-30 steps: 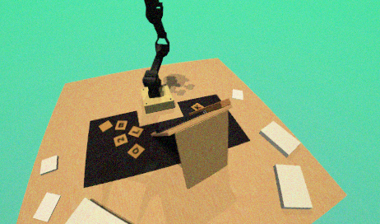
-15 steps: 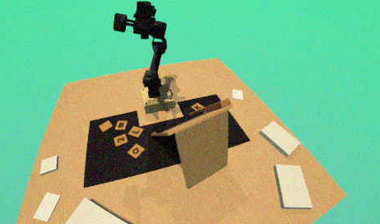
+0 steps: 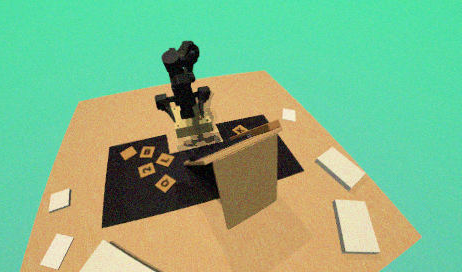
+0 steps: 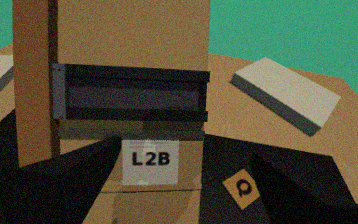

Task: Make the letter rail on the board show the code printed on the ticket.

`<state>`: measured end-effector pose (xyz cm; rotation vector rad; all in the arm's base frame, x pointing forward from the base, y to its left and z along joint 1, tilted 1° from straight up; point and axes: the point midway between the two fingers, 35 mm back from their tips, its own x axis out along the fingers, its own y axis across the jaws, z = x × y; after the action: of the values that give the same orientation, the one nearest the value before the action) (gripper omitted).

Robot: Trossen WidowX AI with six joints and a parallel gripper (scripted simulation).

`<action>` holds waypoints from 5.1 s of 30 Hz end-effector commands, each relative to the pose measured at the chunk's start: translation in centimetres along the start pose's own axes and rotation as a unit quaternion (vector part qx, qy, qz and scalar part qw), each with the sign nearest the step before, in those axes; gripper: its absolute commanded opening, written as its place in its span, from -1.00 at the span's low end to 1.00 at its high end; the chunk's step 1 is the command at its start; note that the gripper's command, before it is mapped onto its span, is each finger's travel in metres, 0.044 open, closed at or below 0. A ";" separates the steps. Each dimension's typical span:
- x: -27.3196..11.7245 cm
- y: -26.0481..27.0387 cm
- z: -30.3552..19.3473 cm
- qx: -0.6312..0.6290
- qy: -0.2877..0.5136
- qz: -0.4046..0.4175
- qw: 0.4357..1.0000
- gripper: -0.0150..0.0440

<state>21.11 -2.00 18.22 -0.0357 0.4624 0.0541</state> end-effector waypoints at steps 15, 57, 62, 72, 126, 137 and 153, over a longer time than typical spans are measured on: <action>1.3 1.7 -5.5 0.026 0.089 0.049 0.995 1.00; -1.9 3.2 10.6 -0.630 0.026 0.316 0.709 1.00; -1.9 3.2 10.6 -0.630 0.026 0.316 0.709 1.00; -2.7 0.1 11.1 -0.631 0.027 0.316 0.708 1.00; 6.0 -10.7 -9.9 0.677 0.330 -0.342 0.562 0.66; 5.3 -11.6 -14.0 0.781 0.220 -0.465 0.354 0.66; 5.3 -11.6 -14.0 0.781 0.220 -0.465 0.354 0.66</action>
<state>20.49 -13.92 3.88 1.6719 0.8320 -1.6112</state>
